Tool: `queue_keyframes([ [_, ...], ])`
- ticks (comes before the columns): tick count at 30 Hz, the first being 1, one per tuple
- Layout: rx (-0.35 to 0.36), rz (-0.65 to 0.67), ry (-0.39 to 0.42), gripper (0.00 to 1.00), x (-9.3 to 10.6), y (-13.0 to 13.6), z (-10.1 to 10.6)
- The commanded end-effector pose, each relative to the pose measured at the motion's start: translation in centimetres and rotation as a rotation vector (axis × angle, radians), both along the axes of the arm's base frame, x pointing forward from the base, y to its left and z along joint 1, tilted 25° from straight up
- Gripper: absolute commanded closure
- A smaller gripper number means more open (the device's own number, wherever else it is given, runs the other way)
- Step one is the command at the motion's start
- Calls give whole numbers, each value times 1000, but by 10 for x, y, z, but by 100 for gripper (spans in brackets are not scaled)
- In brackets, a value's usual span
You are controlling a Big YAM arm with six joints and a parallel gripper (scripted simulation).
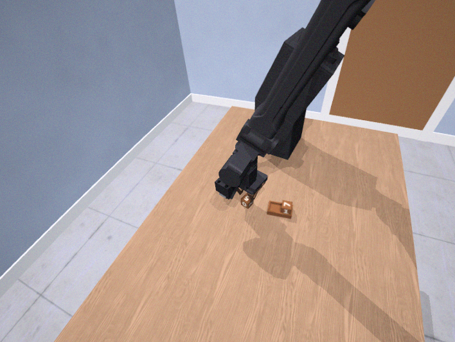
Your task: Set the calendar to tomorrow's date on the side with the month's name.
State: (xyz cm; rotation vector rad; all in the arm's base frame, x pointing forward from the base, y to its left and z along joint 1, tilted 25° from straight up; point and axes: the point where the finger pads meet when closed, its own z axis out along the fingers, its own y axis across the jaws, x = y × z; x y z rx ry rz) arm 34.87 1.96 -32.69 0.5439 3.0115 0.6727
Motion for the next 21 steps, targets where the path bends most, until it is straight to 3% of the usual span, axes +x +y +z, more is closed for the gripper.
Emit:
queue_keyframes([
  [1, -7, 3, -25, 55, 8, 3, 7],
  [21, -7, 3, -20, 55, 5, 3, 7],
])
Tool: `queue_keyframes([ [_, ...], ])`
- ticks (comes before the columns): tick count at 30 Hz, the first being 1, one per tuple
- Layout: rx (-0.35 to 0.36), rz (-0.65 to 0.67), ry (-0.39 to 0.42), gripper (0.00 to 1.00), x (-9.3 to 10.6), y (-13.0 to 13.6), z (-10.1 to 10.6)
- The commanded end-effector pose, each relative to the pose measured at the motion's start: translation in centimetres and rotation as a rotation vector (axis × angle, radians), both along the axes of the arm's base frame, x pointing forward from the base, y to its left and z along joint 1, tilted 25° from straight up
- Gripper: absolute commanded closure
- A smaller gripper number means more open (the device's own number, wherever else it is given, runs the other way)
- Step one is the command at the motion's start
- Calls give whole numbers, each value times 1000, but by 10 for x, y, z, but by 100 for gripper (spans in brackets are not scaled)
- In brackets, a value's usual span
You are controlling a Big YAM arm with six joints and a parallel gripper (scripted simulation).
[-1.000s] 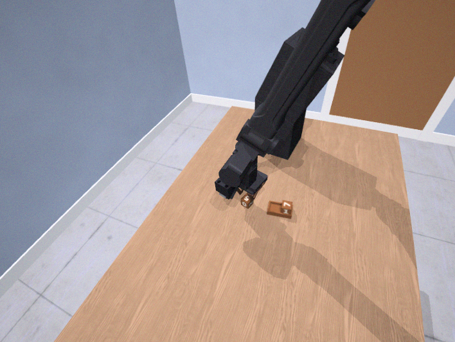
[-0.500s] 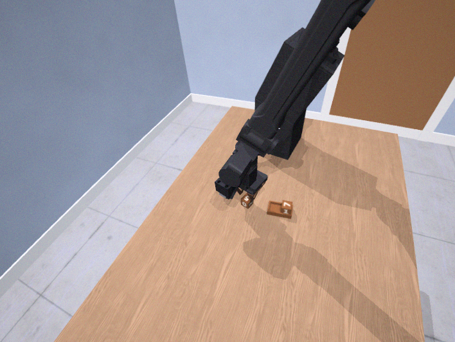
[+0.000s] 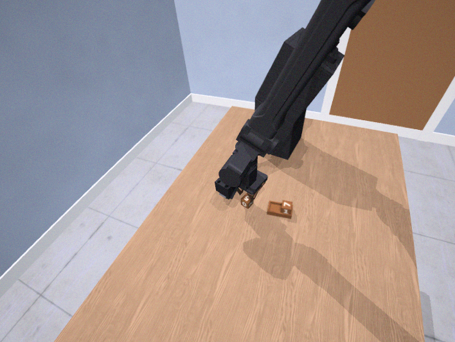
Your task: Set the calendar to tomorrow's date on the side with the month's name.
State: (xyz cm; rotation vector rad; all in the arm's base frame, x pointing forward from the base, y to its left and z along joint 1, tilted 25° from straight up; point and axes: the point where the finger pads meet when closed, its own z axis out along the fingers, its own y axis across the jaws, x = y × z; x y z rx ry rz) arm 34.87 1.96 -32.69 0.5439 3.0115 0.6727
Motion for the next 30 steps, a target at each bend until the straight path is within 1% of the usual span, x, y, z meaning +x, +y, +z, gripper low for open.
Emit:
queue_keyframes([
  [1, -7, 2, -20, 55, 5, 3, 7],
  [25, -7, 3, -20, 55, 5, 3, 7],
  [30, -5, 1, -7, 55, 0, 4, 0],
])
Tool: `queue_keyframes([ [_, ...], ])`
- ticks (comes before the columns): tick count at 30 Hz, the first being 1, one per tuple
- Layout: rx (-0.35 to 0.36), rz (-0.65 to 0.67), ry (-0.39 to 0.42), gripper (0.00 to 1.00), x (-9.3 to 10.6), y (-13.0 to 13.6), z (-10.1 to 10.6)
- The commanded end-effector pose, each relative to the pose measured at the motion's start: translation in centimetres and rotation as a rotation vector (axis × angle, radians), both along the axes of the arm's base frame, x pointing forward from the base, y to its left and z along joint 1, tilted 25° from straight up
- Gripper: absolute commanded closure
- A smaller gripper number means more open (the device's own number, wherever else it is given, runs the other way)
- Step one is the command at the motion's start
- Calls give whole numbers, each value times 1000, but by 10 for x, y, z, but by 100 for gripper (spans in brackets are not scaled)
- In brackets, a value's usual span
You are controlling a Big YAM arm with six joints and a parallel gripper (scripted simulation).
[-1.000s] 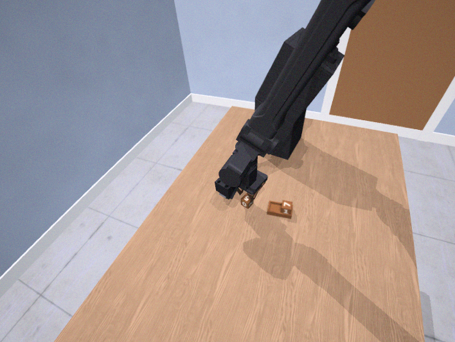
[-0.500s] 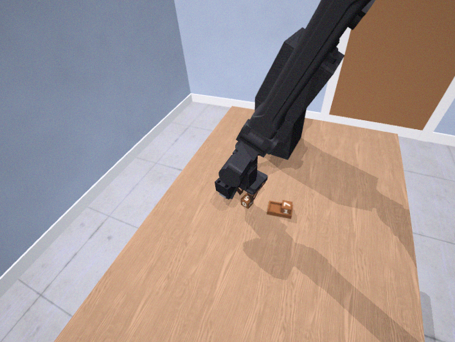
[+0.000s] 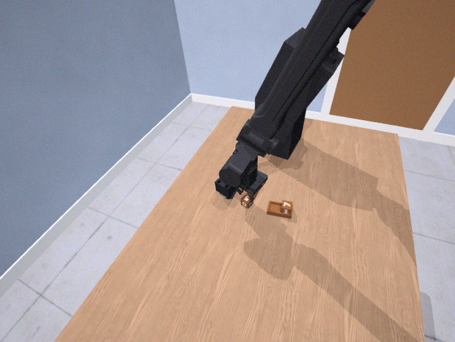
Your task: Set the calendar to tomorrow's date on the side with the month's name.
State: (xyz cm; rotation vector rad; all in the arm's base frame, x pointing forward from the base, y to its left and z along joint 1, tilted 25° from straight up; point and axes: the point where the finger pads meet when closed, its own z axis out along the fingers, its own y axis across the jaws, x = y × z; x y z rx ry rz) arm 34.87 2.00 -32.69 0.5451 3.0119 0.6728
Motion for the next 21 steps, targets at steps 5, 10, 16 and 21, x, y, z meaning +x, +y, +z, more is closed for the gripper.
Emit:
queue_keyframes([
  [5, -5, 2, -10, 55, 3, 5, -7],
  [10, -5, 2, -9, 55, 3, 8, -14],
  [16, -5, 2, -12, 55, 5, 12, -22],
  [21, -6, 2, -20, 55, 9, 13, -22],
])
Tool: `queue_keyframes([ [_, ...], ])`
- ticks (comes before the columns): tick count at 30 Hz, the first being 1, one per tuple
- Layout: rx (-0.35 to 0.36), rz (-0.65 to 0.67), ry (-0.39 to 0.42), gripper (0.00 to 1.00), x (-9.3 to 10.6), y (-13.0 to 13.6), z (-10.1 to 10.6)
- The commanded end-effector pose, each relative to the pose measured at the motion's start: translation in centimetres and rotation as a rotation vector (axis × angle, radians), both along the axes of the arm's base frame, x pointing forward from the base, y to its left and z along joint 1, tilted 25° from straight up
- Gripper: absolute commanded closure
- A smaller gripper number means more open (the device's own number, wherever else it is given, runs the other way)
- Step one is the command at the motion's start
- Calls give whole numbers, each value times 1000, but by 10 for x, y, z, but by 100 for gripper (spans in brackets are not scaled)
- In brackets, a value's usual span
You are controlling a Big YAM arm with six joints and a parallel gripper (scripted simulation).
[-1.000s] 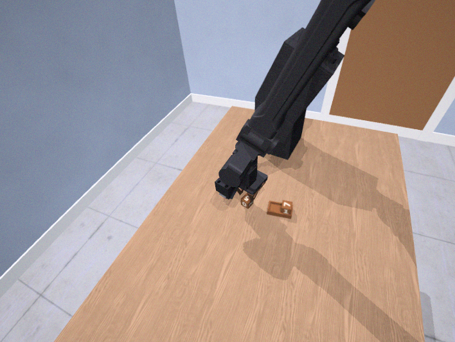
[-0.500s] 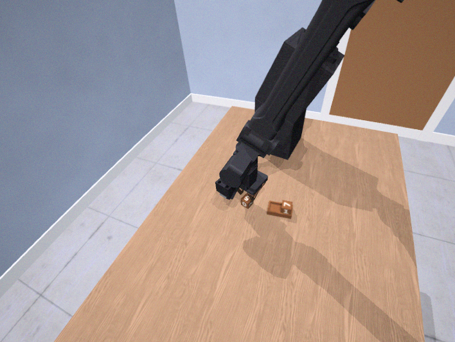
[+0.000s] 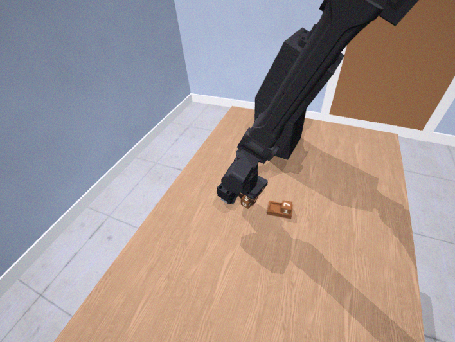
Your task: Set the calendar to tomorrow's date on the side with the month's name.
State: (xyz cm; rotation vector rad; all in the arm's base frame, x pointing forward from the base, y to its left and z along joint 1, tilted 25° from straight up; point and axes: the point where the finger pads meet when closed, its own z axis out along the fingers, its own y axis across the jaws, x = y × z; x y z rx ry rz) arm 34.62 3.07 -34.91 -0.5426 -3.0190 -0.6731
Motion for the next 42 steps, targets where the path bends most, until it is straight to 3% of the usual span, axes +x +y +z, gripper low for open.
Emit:
queue_keyframes([
  [1, -6, -2, -17, 55, 7, 4, -4],
  [41, -7, -2, -31, 55, 12, 3, 1],
  [42, -7, -2, -31, 74, 12, 3, 1],
])
